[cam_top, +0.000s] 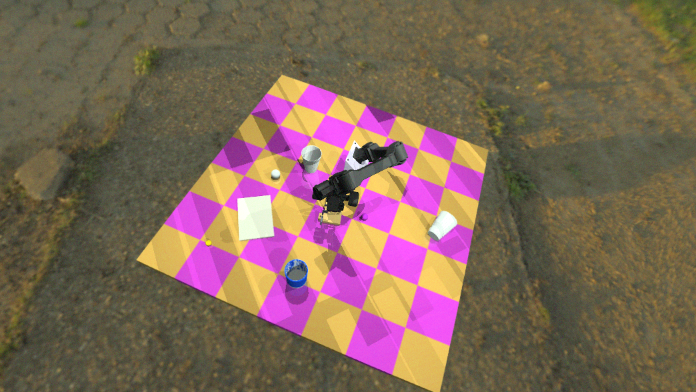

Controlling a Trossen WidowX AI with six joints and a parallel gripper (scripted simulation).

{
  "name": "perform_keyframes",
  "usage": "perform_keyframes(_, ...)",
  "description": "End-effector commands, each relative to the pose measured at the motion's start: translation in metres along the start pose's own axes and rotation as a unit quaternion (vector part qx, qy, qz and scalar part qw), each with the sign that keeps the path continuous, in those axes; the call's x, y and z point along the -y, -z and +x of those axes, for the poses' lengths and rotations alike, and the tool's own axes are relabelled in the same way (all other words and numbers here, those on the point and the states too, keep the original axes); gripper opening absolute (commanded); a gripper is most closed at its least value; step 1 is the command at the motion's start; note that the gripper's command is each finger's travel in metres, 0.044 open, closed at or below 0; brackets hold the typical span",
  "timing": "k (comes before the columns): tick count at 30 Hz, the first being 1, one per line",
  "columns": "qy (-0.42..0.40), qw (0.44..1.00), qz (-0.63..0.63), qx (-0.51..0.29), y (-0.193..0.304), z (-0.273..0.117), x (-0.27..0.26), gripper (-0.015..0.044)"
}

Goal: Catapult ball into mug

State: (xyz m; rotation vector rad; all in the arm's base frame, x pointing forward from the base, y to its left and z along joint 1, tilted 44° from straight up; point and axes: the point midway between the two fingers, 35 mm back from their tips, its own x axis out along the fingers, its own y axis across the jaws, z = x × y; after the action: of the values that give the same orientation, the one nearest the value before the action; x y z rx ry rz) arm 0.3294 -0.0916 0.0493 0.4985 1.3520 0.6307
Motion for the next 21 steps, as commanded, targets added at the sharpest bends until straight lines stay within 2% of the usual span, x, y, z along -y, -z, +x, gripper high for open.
perform_keyframes(1, -0.004, 1.0, 0.001, -0.003, -0.003, 0.008, -0.001, 0.0)
perform_keyframes(21, -0.004, 1.0, 0.001, -0.002, -0.017, 0.035, -0.001, 0.0)
